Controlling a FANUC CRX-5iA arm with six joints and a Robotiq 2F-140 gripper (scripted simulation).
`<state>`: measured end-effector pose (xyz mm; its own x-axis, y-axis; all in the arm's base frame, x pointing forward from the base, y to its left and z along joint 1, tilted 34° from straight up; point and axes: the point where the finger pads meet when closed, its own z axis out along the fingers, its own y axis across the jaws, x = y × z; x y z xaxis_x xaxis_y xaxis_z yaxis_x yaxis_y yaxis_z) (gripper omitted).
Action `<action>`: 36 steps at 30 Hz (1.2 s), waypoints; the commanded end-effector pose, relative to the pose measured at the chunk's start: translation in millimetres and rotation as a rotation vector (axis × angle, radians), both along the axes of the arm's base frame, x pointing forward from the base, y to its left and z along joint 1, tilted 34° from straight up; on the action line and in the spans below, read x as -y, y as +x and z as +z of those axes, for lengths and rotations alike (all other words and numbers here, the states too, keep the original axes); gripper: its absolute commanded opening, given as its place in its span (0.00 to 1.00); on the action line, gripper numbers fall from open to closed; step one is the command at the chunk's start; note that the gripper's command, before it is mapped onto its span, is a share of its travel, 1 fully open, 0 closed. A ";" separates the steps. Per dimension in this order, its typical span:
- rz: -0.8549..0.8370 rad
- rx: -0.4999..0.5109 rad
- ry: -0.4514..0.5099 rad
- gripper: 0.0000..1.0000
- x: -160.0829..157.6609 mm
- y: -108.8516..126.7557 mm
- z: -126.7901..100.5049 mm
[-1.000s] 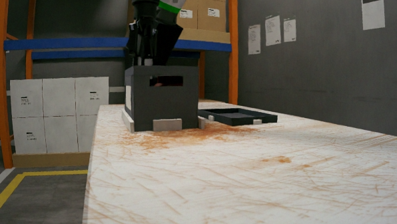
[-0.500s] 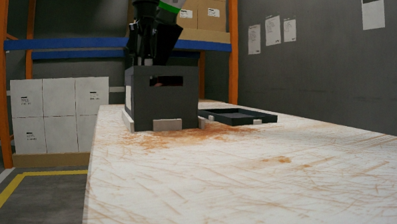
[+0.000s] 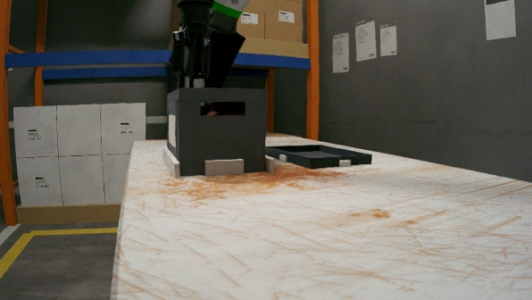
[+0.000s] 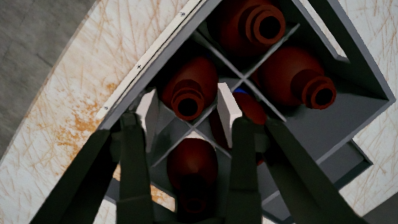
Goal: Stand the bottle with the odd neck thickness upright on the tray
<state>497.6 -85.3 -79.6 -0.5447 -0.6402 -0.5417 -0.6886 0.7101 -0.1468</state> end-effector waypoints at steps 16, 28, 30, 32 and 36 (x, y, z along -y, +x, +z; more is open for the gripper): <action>0.000 0.001 -0.001 0.10 0.5 0.2 0.5; 0.000 0.001 -0.001 0.10 0.5 0.2 0.5; 0.000 0.001 -0.001 0.10 0.5 0.2 0.5; 0.000 0.001 -0.001 0.10 0.5 0.2 0.5; 0.000 0.001 -0.001 0.10 0.5 0.2 0.5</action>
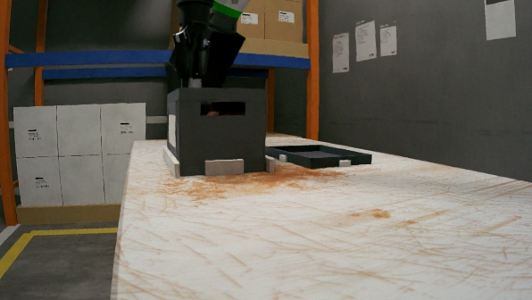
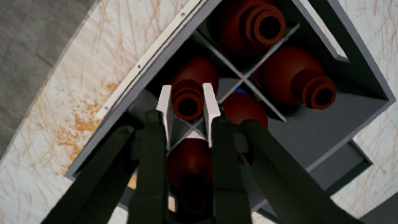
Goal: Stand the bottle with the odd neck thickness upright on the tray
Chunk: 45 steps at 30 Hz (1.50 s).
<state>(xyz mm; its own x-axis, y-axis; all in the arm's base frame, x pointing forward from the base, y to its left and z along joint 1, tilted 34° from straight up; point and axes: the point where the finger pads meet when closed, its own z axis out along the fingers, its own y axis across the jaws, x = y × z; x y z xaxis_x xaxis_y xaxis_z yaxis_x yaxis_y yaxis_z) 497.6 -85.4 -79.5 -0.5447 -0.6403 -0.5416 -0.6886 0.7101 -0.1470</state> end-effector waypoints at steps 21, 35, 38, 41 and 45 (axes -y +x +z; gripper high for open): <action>0.000 0.001 -0.001 0.10 0.4 0.2 0.4; 0.000 0.001 -0.001 0.10 0.4 0.2 0.4; 0.000 0.001 -0.001 0.10 0.4 0.2 0.4; 0.000 0.001 -0.001 0.10 0.4 0.2 0.4; 0.000 0.001 -0.001 0.44 0.4 0.2 0.4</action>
<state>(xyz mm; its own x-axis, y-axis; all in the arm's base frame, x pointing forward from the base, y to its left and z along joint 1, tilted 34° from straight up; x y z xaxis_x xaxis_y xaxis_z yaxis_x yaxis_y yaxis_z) 497.6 -85.3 -79.7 -0.5448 -0.6402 -0.5417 -0.6886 0.7101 -0.1467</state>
